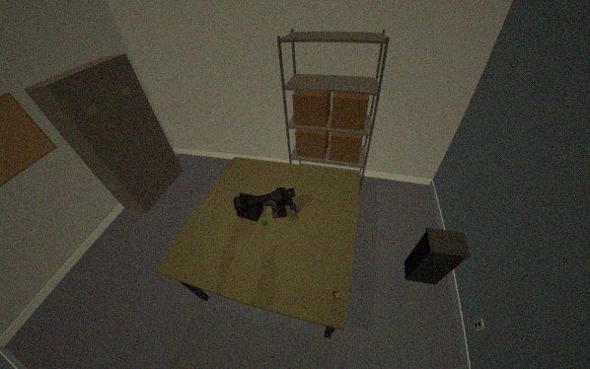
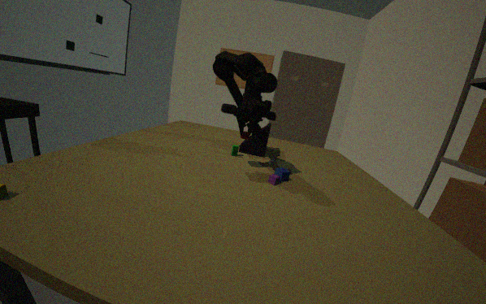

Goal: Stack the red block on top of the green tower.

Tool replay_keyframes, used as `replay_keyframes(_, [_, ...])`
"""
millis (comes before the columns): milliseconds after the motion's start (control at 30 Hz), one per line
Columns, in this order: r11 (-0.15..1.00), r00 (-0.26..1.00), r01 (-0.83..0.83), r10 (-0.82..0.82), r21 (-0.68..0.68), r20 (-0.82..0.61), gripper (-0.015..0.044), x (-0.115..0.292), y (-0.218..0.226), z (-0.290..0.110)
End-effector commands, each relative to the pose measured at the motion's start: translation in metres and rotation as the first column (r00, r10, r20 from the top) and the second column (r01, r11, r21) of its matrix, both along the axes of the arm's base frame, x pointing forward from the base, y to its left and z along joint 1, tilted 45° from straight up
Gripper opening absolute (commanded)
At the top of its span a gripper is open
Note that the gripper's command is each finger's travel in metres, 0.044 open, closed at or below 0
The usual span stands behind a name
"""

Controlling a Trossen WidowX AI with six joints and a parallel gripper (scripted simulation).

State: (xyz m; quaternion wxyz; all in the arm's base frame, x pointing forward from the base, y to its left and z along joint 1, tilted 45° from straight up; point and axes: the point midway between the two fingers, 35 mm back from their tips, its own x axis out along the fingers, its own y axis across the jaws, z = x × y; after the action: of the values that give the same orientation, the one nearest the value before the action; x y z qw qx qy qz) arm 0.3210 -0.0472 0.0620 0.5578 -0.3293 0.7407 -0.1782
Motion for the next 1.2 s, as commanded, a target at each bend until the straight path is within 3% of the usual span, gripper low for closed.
replay_keyframes(0, [1.0, 1.0, 0.004, -0.004, 0.004, 0.002, 0.0, -0.006, 0.002, 0.004])
replay_keyframes(900, [1.0, 1.0, 0.004, -0.004, 0.003, -0.005, 0.0, -0.128, 0.001, 0.033])
replay_keyframes(1167, [1.0, 1.0, 0.004, -0.004, 0.004, -0.006, 0.0, -0.137, -0.004, 0.029])
